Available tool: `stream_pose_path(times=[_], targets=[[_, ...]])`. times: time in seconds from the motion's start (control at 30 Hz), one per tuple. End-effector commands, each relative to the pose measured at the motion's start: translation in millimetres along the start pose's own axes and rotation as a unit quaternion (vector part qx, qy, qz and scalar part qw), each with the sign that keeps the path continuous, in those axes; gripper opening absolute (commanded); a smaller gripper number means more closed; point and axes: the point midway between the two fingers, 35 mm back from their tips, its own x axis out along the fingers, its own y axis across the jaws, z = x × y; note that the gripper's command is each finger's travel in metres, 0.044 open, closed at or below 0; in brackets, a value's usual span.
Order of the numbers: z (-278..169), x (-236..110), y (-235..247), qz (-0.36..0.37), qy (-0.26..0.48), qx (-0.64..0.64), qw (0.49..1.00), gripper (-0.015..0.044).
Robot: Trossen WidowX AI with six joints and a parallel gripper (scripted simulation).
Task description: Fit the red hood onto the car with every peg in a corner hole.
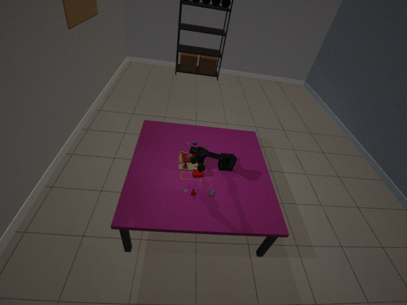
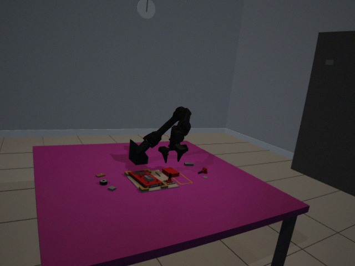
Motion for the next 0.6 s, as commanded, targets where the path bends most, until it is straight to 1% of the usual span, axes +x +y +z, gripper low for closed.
stream_pose_path(times=[0.0,0.57], targets=[[0.4,2.5,0.6,0.002,-0.001,0.001,1.000,0.0440],[1.2,12.2,-0.2,0.002,-0.001,0.001,1.000,0.0440]])
